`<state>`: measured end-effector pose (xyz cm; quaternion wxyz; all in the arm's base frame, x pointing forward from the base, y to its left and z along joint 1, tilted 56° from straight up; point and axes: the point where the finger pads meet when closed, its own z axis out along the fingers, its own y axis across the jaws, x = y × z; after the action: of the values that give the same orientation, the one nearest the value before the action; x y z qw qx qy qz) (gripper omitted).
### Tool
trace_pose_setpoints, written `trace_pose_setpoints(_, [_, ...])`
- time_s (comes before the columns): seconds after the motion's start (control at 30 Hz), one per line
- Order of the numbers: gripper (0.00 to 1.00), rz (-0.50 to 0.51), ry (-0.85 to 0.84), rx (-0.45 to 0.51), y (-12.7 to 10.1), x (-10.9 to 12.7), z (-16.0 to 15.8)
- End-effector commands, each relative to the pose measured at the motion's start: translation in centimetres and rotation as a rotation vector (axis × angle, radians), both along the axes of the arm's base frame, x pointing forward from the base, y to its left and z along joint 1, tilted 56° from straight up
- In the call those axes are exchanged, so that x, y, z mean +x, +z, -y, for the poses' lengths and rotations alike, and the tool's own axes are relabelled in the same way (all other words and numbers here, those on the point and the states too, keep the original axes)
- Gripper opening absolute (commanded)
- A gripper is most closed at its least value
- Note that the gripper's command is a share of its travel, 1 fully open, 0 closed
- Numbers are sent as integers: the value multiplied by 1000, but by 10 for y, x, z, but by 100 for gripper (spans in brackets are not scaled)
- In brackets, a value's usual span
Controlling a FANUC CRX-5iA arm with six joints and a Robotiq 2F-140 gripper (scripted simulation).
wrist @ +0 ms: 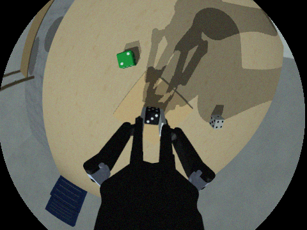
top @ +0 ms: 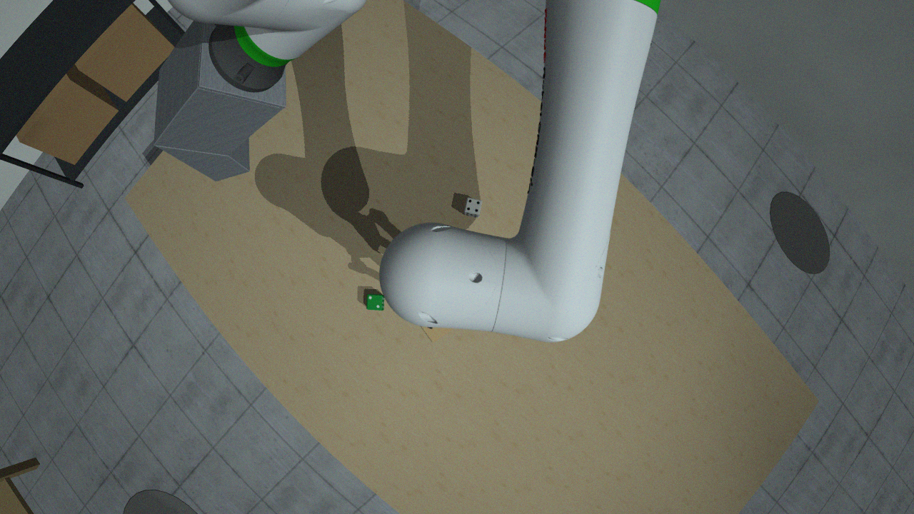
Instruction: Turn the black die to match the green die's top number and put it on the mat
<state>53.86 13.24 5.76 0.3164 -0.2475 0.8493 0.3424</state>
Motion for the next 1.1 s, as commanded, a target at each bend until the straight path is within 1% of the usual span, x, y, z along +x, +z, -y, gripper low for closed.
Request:
trace_pose_setpoints(0.0, [16,0,0,0,0,0,0])
trace_pose_setpoints(0.57, [16,0,0,0,2,-1,3])
trace_pose_setpoints(0.67, [16,0,0,0,9,-6,12])
trace_pose_setpoints(0.8, [16,0,0,0,25,-16,32])
trace_pose_setpoints(0.87, [16,0,0,0,25,-16,32])
trace_pose_setpoints(1.07, [16,0,0,0,48,-31,63])
